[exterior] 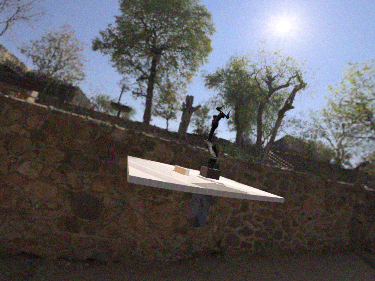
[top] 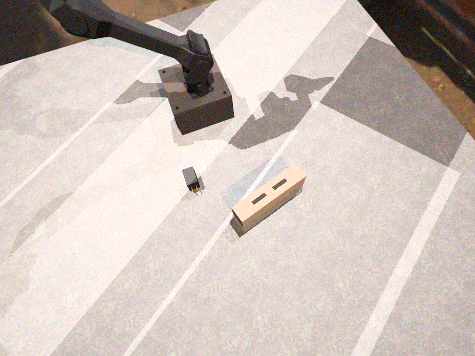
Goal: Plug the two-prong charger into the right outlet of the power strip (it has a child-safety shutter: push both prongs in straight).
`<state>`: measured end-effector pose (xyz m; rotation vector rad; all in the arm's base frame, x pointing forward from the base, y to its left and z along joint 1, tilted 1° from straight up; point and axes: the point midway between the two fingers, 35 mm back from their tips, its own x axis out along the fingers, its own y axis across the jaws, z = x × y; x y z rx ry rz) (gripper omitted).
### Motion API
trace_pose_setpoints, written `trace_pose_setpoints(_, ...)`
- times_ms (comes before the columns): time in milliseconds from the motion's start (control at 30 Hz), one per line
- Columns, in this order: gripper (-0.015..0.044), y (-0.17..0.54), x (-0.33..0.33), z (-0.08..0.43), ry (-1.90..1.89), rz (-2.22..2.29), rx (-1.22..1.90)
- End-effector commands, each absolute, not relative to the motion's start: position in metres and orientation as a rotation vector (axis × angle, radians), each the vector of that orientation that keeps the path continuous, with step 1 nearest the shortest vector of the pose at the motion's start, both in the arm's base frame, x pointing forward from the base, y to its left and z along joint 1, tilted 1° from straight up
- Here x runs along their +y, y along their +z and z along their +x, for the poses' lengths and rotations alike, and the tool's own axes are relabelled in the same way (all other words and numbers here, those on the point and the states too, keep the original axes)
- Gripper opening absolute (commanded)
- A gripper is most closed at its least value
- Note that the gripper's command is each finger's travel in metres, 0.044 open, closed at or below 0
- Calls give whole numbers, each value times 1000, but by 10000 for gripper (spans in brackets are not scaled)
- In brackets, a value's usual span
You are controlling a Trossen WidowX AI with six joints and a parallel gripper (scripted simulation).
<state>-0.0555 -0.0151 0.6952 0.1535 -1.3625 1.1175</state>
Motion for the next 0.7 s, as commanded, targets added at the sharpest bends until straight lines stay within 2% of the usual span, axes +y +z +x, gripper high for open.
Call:
trace_pose_setpoints(0, 440, 689, 14, -44, 1120, 115, -1283)
trace_pose_setpoints(667, 440, 649, 123, 32, 984, -163, -989)
